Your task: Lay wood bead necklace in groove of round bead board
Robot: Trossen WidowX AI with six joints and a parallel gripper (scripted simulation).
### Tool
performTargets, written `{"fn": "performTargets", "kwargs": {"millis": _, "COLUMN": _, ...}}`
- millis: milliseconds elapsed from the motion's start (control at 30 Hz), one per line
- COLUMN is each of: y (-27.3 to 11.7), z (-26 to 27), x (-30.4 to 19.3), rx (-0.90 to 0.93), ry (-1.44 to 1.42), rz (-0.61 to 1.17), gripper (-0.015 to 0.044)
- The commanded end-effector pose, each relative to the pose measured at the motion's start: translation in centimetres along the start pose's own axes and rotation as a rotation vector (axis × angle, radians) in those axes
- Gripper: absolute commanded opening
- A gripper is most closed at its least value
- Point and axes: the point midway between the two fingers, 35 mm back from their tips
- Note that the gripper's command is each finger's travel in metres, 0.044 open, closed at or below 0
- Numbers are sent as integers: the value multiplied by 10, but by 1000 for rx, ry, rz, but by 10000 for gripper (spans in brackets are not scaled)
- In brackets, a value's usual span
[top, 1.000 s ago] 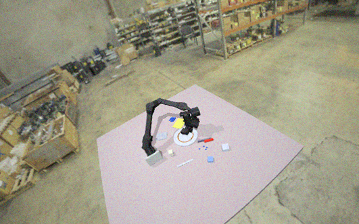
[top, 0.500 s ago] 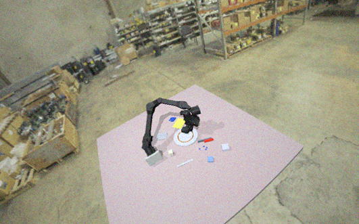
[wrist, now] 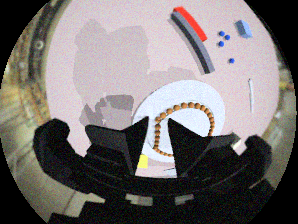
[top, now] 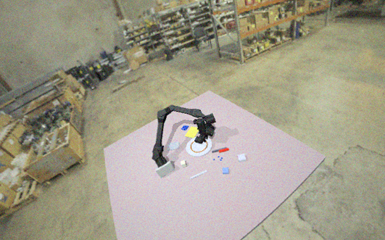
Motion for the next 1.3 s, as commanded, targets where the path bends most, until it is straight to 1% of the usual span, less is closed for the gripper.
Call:
{"fn": "performTargets", "kwargs": {"millis": 0, "y": 0, "z": 0, "x": 0, "rx": -1, "ry": -1, "rz": 0, "gripper": 236}}
{"fn": "performTargets", "kwargs": {"millis": 267, "y": -2, "z": -1, "x": 0, "rx": -2, "ry": 4, "rz": 3, "gripper": 440}}
{"fn": "performTargets", "kwargs": {"millis": 900, "y": -5, "z": -1, "x": 0, "rx": -1, "ry": 4, "rz": 6, "gripper": 440}}
{"fn": "performTargets", "kwargs": {"millis": 967, "y": -9, "z": -1, "x": -2, "rx": -1, "ry": -9, "rz": 6, "gripper": 387}}
{"fn": "performTargets", "kwargs": {"millis": 1133, "y": -36, "z": -3, "x": -12, "rx": -2, "ry": -96, "rz": 6, "gripper": 256}}
{"fn": "performTargets", "kwargs": {"millis": 1267, "y": -35, "z": -4, "x": -12, "rx": -2, "ry": -100, "rz": 6, "gripper": 151}}
Point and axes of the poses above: the point midway between the two fingers, 35 mm back from their tips, its own y axis out along the fingers, its own z axis across the jaws, x = y × z, and after that the axes turned 13 degrees about y, right-handed
